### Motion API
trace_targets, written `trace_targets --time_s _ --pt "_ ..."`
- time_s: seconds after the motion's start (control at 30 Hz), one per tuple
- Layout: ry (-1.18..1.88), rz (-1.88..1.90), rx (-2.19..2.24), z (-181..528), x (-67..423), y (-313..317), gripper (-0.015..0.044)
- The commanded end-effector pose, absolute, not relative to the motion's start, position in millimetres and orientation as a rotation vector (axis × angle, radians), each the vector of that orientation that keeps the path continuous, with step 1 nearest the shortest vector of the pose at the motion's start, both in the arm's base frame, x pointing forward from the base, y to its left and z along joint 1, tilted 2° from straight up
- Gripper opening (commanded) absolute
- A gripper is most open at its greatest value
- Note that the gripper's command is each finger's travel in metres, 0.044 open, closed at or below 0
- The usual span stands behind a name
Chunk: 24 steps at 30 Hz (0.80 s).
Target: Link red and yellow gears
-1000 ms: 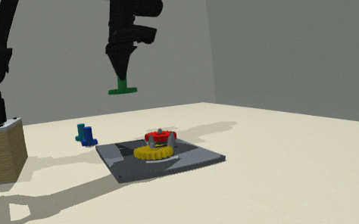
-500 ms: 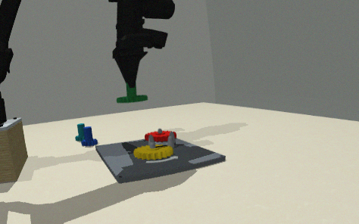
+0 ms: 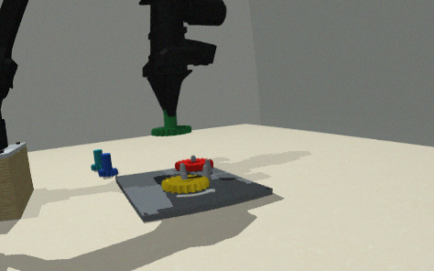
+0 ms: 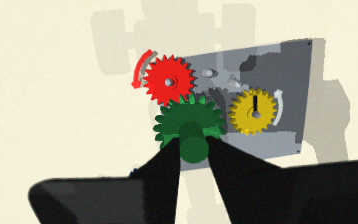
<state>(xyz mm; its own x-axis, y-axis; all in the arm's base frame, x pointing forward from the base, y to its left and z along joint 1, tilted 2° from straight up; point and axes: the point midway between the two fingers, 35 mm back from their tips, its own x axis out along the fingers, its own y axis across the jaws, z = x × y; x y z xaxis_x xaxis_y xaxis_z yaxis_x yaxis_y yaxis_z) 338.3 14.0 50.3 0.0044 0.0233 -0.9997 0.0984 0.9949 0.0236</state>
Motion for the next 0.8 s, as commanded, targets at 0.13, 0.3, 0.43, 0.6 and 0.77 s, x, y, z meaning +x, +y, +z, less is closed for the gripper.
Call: trace_targets --time_s 0.13,0.3,0.43,0.6,0.77 --pt "1.566 -0.048 0.073 40 340 -7 0.0000" --pt "1.566 -0.042 0.065 35 340 -18 0.0000" --pt "1.566 -0.042 0.064 36 341 -18 0.0000" --pt "1.566 -0.042 0.064 38 341 -18 0.0000" --pt "1.566 -0.042 0.064 38 341 -18 0.0000"
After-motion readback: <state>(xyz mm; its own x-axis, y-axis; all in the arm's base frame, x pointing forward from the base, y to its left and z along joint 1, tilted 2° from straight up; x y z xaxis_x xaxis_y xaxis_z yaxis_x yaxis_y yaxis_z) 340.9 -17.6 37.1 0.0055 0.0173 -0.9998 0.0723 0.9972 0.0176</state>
